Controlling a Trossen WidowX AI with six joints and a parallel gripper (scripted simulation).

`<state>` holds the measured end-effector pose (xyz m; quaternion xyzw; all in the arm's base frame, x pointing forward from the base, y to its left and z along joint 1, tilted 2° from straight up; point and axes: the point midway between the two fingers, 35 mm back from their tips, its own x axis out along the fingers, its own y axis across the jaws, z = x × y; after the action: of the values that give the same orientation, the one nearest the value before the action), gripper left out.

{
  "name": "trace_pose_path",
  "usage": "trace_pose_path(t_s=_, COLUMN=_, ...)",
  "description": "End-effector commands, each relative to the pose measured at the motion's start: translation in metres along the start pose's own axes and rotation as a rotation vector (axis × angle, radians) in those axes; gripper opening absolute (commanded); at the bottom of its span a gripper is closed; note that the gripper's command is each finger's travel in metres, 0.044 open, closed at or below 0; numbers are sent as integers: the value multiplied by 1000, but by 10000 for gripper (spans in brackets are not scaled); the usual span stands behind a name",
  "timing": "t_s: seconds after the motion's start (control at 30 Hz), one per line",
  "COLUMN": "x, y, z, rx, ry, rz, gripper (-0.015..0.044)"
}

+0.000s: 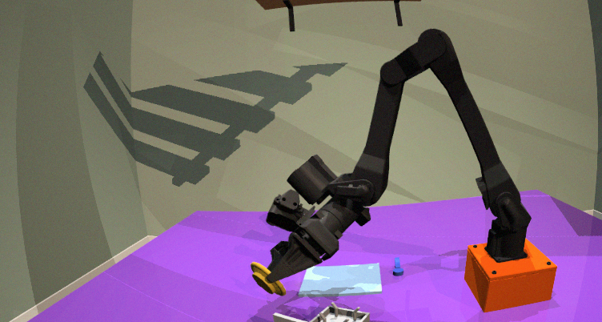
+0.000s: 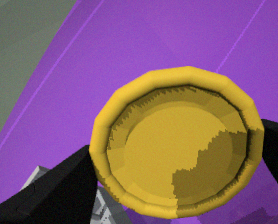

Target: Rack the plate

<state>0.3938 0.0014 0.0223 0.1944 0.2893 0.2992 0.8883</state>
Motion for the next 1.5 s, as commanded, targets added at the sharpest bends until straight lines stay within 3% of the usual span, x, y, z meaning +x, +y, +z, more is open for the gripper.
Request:
trace_pose_path(t_s=0.0, x=-4, y=4, z=-8, rx=-66, ry=-38, rz=49, gripper=0)
trace_pose_path(t_s=1.03, x=-63, y=65, z=-62, rx=-670, ry=-307, rz=353, gripper=0)
trace_pose_path(t_s=1.47, x=-58, y=65, z=-69, rx=-686, ry=-304, rz=360, gripper=0)
